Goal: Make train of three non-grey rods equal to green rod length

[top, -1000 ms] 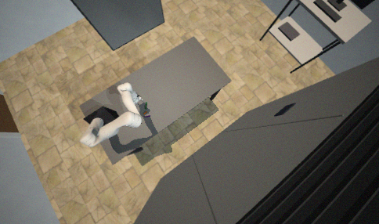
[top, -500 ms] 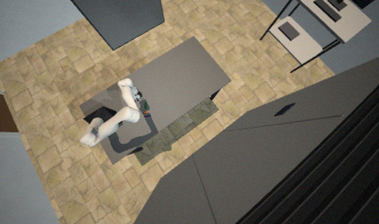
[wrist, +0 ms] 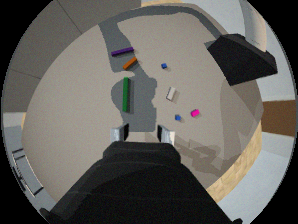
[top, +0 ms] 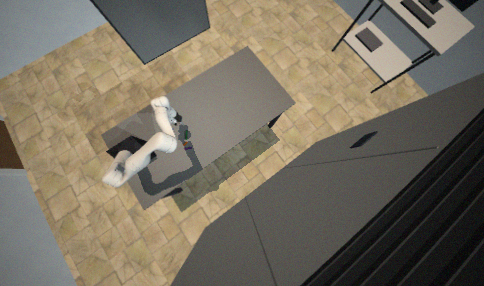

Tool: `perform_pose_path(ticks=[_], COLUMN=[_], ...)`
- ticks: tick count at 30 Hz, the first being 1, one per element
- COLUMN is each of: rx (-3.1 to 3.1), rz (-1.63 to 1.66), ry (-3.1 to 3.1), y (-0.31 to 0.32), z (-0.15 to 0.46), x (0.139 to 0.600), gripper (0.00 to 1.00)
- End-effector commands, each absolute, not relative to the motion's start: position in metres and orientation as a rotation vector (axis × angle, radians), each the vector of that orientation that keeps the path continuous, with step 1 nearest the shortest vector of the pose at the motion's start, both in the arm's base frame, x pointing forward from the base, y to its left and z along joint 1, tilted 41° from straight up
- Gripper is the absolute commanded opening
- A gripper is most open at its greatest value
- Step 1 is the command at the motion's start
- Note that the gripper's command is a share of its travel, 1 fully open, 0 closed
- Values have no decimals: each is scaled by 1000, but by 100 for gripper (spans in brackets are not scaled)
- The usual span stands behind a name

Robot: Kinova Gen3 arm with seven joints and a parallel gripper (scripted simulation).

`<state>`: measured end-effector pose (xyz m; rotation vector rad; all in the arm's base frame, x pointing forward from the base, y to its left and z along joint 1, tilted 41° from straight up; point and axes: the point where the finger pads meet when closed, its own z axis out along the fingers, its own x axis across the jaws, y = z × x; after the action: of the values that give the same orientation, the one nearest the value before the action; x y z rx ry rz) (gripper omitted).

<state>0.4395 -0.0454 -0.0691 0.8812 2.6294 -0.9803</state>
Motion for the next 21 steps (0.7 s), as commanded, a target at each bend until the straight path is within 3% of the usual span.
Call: perform_pose_path(ticks=[1,21], rx=[944,1066], rz=[-970,-937], ry=[2590,2506], y=[-40,-33], z=[-72,-76], x=[441,447], gripper=[100,100])
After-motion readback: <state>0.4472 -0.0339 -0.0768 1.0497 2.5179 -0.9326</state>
